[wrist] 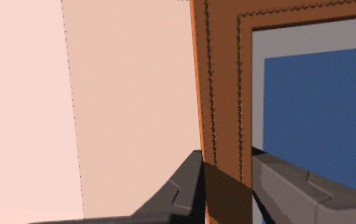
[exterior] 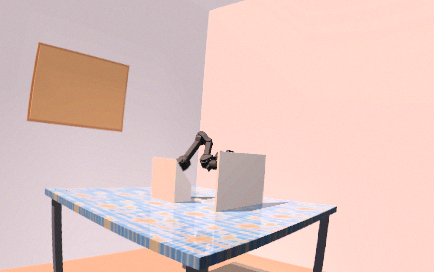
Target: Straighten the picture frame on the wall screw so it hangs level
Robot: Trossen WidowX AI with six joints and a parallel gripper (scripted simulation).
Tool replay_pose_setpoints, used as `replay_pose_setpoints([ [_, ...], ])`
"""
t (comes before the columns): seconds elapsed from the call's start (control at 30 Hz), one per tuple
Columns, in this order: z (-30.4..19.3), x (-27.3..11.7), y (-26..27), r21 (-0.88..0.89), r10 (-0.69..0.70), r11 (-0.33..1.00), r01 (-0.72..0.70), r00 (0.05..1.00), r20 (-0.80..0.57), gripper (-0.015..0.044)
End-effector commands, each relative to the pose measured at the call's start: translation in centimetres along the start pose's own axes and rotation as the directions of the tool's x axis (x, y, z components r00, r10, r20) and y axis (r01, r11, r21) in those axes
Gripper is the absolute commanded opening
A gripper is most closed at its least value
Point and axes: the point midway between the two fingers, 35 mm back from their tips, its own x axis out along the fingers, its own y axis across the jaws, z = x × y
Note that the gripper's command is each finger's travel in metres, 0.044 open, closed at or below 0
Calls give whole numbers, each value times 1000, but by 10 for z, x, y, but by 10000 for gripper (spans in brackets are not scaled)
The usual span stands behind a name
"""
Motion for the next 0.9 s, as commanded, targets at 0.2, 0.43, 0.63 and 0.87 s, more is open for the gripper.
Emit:
replay_pose_setpoints([
  [0.2,1,0,1,-2,5,1000,-5,1000,1,0],
  [0.43,1,0,0,-2,5,1000,-5,1000,1,0],
  [0.63,1,0,-2,-2,5,1000,-5,1000,1,0],
  [0.87,0,0,-4,-1,5,1000,-5,1000,1,0],
])
